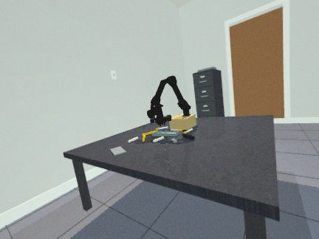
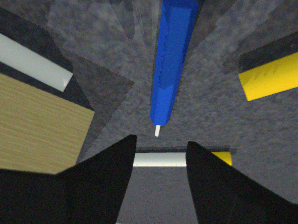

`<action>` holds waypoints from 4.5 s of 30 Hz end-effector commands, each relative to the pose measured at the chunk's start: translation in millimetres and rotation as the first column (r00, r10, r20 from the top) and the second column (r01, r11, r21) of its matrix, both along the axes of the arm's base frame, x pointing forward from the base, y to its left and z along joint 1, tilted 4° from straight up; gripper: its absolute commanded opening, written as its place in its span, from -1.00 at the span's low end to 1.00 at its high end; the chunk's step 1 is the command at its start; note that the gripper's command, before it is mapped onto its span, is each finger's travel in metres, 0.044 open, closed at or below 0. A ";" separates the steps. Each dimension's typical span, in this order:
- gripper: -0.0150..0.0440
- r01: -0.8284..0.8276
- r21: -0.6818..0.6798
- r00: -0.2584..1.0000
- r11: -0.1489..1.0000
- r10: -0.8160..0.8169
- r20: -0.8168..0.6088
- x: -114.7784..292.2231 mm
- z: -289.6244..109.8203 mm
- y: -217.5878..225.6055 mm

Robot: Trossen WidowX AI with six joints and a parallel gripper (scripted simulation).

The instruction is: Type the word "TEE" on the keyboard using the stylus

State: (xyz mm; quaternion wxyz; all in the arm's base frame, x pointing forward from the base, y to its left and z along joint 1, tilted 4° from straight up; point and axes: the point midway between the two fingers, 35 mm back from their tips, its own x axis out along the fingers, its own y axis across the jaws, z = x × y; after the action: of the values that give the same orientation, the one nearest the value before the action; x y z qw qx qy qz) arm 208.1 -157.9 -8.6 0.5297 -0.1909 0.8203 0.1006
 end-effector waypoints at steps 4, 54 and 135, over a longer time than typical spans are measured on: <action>0.02 -0.002 0.005 1.000 1.000 0.002 -0.001 0.4 -6.2 0.6; 0.02 -0.002 0.005 1.000 1.000 0.002 -0.001 4.4 -43.8 0.6; -0.49 -0.081 0.420 0.089 0.904 -0.413 0.906 103.2 62.7 22.0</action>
State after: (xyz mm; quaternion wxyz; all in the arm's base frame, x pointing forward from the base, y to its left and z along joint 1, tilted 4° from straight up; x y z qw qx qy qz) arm 286.6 -150.1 12.5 0.9431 0.0178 0.3318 -0.0157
